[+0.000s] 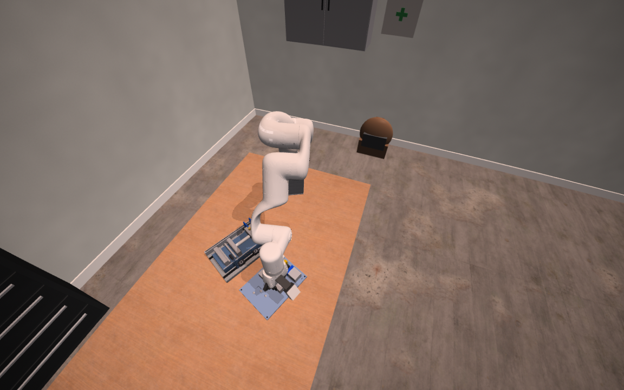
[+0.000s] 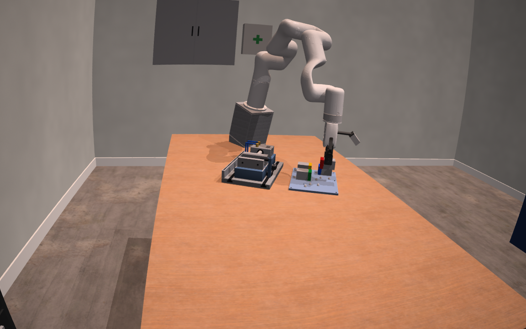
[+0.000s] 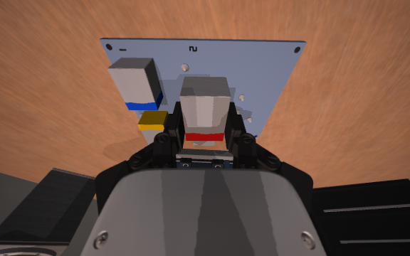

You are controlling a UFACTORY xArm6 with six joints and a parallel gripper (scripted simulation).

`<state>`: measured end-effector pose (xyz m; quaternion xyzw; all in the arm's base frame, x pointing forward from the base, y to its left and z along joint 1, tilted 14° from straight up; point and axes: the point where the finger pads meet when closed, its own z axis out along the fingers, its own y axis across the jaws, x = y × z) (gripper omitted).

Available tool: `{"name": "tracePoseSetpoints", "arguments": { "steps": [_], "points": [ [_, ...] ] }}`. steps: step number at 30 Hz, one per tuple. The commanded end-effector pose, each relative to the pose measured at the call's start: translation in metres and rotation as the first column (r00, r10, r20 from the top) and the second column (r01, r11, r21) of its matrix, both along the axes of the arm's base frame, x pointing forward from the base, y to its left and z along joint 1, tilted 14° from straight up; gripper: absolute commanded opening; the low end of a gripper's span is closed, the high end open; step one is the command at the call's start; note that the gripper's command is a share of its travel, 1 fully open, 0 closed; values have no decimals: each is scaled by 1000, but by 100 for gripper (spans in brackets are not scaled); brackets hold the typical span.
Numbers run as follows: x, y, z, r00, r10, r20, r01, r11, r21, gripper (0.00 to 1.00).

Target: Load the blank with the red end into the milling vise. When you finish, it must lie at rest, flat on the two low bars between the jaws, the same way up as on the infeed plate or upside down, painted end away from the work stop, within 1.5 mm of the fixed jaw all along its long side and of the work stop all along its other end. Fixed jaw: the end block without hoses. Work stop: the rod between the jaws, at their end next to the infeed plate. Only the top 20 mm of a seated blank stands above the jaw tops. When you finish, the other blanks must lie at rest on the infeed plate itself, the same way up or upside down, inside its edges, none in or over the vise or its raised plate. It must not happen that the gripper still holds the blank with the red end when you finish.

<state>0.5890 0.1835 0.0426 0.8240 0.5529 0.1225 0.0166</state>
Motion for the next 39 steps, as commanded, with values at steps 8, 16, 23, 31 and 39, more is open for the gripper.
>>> {"name": "tracePoseSetpoints", "arguments": {
  "steps": [8, 16, 23, 31, 39],
  "points": [
    [-4, -2, 25, 1000, 0, 4, 0, 1000, 1, 0],
    [-6, -3, 31, 1000, 0, 3, 0, 1000, 1, 0],
    [-11, -6, 56, 1000, 0, 4, 0, 1000, 1, 0],
    [-16, -8, 73, 1000, 0, 3, 0, 1000, 1, 0],
    [-16, -8, 76, 1000, 0, 5, 0, 1000, 1, 0]
  ]
}}
